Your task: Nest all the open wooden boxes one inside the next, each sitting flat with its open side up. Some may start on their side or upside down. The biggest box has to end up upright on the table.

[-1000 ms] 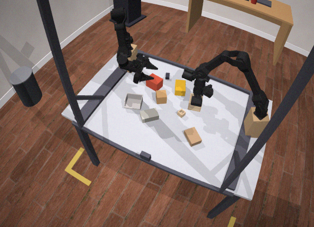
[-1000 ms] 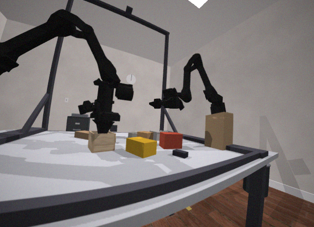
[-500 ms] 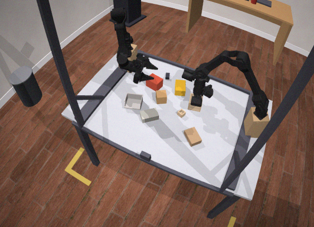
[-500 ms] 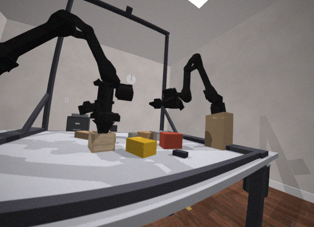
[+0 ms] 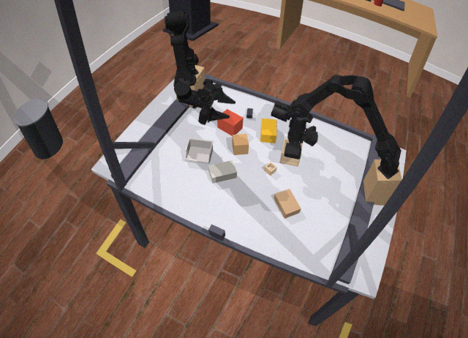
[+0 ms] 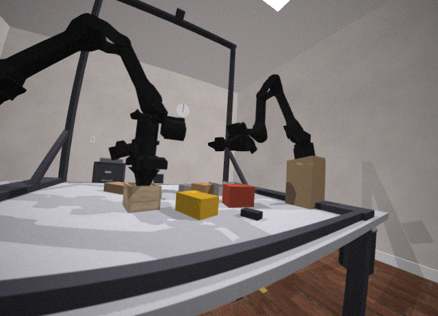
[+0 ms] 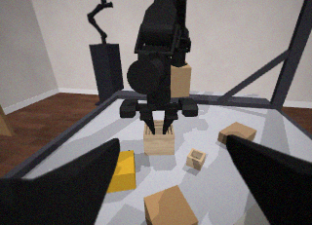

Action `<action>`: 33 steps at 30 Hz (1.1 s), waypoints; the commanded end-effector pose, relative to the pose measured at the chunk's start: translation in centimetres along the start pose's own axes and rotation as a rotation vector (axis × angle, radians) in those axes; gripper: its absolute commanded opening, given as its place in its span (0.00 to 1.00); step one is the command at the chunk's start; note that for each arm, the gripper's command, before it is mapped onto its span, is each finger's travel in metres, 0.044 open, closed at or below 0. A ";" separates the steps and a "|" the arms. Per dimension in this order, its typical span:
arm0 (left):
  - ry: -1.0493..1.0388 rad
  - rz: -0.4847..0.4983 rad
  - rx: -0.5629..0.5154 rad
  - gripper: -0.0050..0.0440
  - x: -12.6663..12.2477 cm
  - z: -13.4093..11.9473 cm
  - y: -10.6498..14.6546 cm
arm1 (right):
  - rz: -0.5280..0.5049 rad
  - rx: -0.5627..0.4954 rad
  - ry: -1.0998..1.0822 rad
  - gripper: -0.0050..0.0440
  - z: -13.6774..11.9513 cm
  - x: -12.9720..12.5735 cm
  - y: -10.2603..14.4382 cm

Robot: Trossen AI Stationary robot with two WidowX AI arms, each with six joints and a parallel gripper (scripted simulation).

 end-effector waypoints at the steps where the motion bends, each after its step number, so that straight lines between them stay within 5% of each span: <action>1: 0.002 0.001 -0.005 0.92 0.0 0.2 0.1 | 0.000 0.023 0.001 0.27 -0.4 0.0 0.7; 14: 0.002 0.001 -0.005 0.92 0.0 0.2 0.1 | 0.000 0.023 0.001 0.10 -0.4 0.0 0.7; 21: 0.002 0.001 -0.005 0.92 0.0 0.2 0.1 | 0.000 0.027 0.015 0.10 -0.5 0.0 0.9; 33: 0.002 0.001 -0.005 0.92 0.0 0.2 0.1 | 0.013 0.046 0.634 0.10 -1.1 0.0 4.0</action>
Point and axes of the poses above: on each arm, the point midway between the two fingers, 35 mm back from their tips, its own y axis back along the fingers, its own x axis across the jaws, z = x × y, the point moved 7 cm from there along y, back along the fingers, and after that the axes turned 15 degrees about -y, right-handed, at the moved point
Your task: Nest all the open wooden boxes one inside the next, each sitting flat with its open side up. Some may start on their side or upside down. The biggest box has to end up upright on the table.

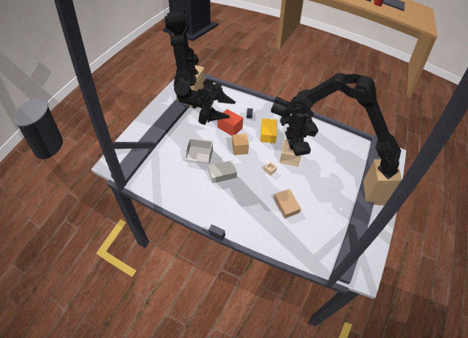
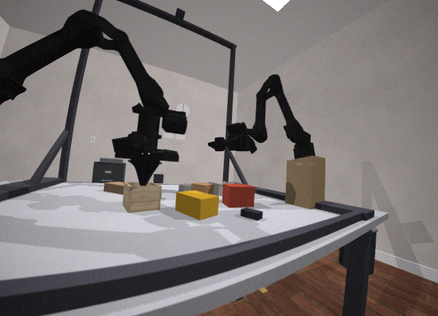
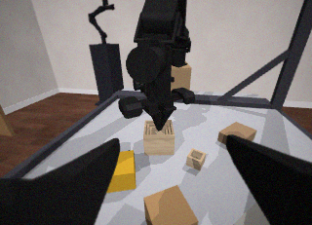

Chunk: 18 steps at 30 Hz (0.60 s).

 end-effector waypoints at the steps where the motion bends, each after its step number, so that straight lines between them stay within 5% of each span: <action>1: 0.002 0.001 -0.005 0.92 0.0 0.2 0.1 | 0.017 0.038 0.218 0.09 -0.7 0.5 2.3; 18: 0.002 0.001 -0.005 0.92 0.0 0.2 0.1 | 0.032 0.029 0.989 0.00 -0.7 0.5 5.3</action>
Point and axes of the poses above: on each arm, the point midway between the two fingers, 35 mm back from their tips, its own y axis back along the fingers, its own x axis across the jaws, z = x × y, the point moved 7 cm from there along y, back along the fingers, and after that the axes turned 15 degrees about -y, right-handed, at the moved point
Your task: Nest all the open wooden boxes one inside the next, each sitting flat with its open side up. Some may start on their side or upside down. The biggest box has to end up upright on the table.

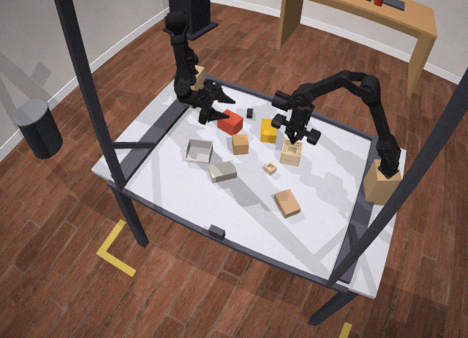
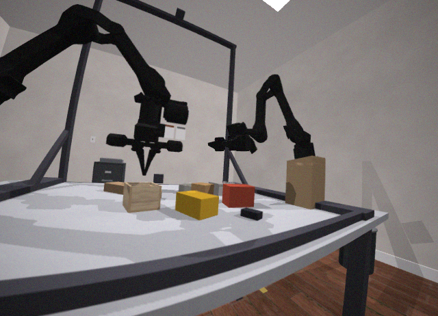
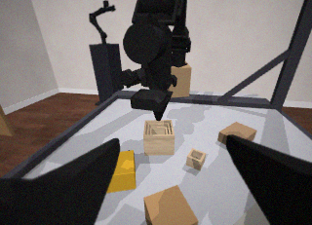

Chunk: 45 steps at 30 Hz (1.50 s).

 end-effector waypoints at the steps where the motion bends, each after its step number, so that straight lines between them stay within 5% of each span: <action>1: 0.002 0.001 -0.005 0.92 0.0 0.2 0.1 | 0.041 0.015 0.171 0.00 -0.1 0.7 2.2; 17: 0.002 0.001 -0.005 0.92 0.0 0.2 0.1 | 0.045 -0.002 0.945 0.00 0.0 0.4 5.0; 36: -0.093 -0.001 0.040 0.92 -0.2 0.2 -1.4 | 0.014 0.001 1.025 0.00 -0.6 0.5 3.8; 45: -0.385 -0.035 0.223 0.92 0.9 0.3 -6.2 | 0.015 -0.003 1.070 0.00 -2.5 0.9 2.7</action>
Point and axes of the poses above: on each arm, the point midway between the two fingers, 35 mm back from their tips, its own y axis back along the fingers, its own x axis across the jaws, z = x × y, the point moved 7 cm from there along y, back along the fingers, and after that the axes turned 15 degrees about -y, right-handed, at the moved point
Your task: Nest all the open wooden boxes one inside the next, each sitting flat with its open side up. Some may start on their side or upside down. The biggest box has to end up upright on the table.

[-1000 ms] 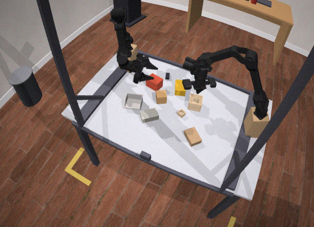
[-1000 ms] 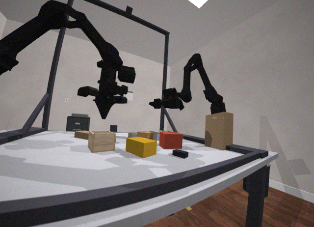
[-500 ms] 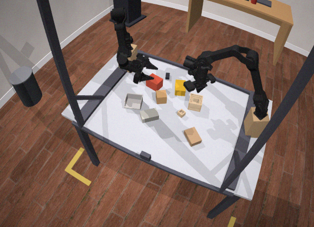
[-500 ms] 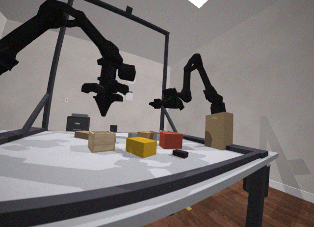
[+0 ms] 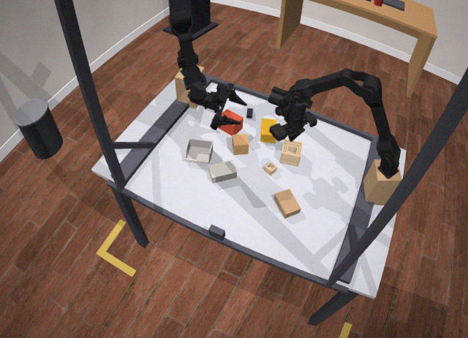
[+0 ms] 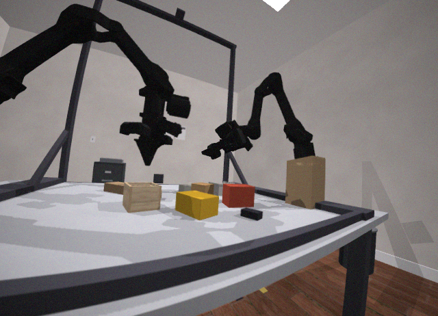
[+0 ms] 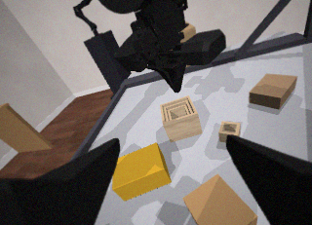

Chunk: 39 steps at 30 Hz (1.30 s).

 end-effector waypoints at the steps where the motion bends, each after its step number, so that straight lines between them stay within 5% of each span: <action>1: -0.090 -0.031 0.073 0.92 0.5 1.1 -2.0 | 0.014 -0.016 0.026 0.00 0.1 1.2 0.0; 25: -0.487 -0.291 0.513 0.92 6.6 -0.8 -8.2 | 0.015 -0.016 0.113 0.00 -1.4 4.6 -2.1; 39: -0.537 -0.638 0.773 0.92 13.0 -2.2 -8.7 | 0.017 -0.016 0.177 0.00 -2.8 7.1 -3.7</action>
Point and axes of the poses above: on each arm, the point midway between the two fingers, 35 mm back from their tips, its own y axis back along the fingers, its own x axis across the jaws, z = x × y, the point moved 7 cm from there along y, back along the fingers, and after that the axes turned 15 degrees about -y, right-handed, at the moved point
